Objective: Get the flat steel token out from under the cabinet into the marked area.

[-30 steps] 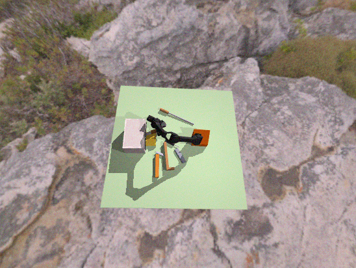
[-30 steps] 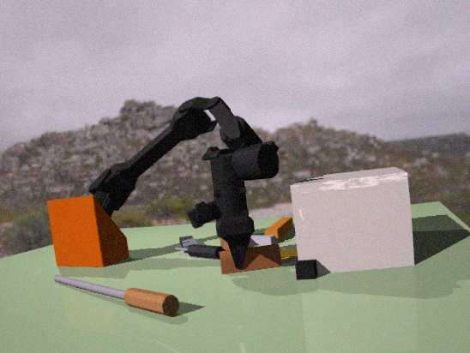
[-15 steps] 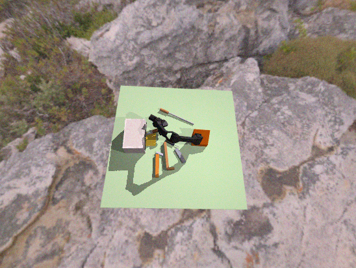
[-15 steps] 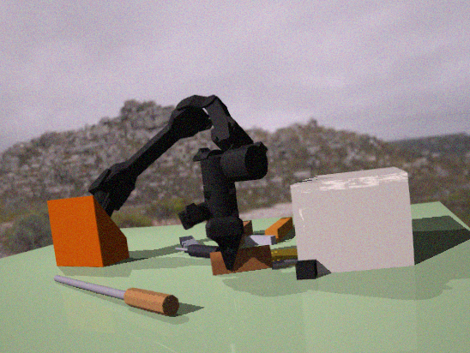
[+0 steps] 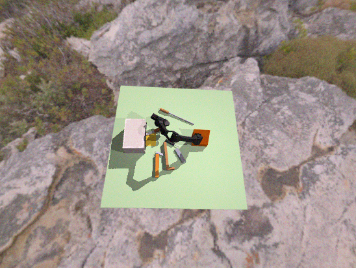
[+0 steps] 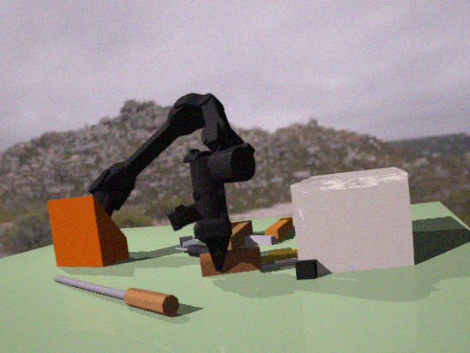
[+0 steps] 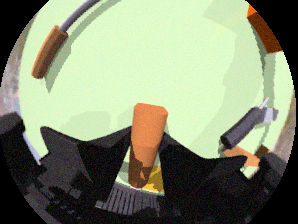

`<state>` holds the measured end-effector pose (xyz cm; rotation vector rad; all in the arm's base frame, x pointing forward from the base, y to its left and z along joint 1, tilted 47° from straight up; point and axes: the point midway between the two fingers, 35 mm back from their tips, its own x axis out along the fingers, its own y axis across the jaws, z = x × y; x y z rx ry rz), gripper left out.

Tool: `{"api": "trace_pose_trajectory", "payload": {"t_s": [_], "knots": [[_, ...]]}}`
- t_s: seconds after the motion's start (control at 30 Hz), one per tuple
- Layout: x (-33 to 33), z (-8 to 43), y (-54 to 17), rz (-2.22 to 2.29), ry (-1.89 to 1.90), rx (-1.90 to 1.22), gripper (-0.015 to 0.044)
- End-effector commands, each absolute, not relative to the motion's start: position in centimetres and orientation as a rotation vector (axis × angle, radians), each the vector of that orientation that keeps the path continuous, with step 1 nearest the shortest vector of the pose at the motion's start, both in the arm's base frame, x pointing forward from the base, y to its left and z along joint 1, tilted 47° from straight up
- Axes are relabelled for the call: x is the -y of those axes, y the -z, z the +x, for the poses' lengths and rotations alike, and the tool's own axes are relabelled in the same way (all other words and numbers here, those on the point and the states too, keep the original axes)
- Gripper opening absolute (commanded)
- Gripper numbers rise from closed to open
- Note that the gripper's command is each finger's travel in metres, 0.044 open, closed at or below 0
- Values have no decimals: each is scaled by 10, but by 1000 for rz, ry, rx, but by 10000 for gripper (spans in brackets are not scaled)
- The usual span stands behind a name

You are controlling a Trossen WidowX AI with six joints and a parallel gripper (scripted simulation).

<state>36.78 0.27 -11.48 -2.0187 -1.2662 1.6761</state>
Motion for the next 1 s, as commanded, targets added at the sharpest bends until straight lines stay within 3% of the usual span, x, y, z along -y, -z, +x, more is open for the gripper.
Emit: {"api": "trace_pose_trajectory", "payload": {"t_s": [0.0, 0.97], "knots": [[0, 359, 118, -2012, -1678, 1267, 0], [18, 319, 135, -2012, -1681, 1265, 0]]}}
